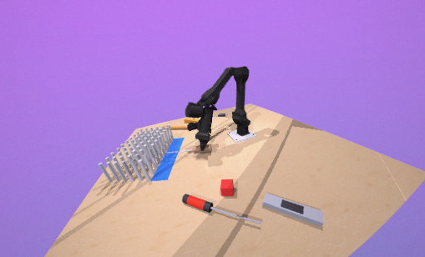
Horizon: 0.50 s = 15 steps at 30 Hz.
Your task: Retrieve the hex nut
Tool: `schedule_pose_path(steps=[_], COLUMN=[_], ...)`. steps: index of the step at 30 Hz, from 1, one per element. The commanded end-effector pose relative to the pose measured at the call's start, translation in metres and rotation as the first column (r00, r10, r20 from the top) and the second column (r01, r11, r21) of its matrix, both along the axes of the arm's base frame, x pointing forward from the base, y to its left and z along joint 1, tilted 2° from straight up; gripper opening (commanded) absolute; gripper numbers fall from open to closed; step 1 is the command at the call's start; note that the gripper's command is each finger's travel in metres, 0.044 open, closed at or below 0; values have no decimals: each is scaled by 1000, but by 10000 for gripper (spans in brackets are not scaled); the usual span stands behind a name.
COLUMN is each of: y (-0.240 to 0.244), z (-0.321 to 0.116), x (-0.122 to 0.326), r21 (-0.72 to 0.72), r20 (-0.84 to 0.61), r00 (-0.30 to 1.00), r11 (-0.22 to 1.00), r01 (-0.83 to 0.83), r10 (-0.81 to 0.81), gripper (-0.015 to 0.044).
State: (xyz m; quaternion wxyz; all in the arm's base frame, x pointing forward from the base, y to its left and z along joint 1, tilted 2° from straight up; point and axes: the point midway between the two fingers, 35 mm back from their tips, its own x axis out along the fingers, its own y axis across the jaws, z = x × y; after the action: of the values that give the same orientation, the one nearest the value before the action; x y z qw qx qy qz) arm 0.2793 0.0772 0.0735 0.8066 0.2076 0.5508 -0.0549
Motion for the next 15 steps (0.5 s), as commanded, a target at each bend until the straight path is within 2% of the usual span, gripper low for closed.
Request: schedule_pose_path(steps=[1, 15], y=[1, -2], z=[-1, 0], x=[2, 11], r21=[6, 5], r20=[12, 12], r00=[1000, 1000], r11=[1000, 1000], r01=[-7, -6], r10=[6, 6], gripper=[0, 0])
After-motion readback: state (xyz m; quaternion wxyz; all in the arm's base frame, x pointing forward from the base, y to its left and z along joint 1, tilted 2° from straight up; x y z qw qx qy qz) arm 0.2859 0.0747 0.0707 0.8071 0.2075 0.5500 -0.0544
